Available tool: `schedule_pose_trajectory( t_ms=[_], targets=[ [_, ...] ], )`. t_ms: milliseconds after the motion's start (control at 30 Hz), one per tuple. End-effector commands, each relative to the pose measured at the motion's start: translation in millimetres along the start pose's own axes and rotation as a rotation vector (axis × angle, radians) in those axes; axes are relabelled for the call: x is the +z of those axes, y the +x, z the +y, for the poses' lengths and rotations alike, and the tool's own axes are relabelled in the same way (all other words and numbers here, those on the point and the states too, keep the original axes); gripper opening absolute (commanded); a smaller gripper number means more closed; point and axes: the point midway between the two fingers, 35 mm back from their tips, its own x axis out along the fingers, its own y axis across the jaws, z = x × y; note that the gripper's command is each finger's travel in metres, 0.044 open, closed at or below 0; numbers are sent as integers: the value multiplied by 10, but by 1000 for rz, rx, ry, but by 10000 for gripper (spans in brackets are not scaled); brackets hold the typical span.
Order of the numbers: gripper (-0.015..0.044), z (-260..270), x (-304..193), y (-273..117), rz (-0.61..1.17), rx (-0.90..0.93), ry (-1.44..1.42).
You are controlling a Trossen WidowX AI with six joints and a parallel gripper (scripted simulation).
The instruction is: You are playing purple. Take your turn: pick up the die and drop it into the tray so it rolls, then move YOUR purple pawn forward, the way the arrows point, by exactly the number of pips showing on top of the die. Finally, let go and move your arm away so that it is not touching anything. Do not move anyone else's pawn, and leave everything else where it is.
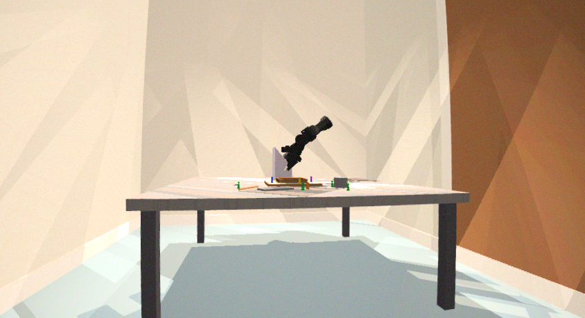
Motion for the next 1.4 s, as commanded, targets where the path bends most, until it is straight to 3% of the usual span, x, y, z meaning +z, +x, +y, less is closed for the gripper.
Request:
schedule_pose_trajectory(
  t_ms=[0, 333, 433, 633, 1300, 1367],
  targets=[
    [0, -9, 8, 6, -142, 9, 12],
    [0, -9, -3, 9, -424, 109, 44],
    [0, -1, -9, -17, -428, 112, 45],
    [0, 79, -126, -477, -429, 113, 44],
    [0, 60, -126, -448, -424, 113, 48],
    [53, 60, -126, -448, -424, 113, 48]
  ],
)
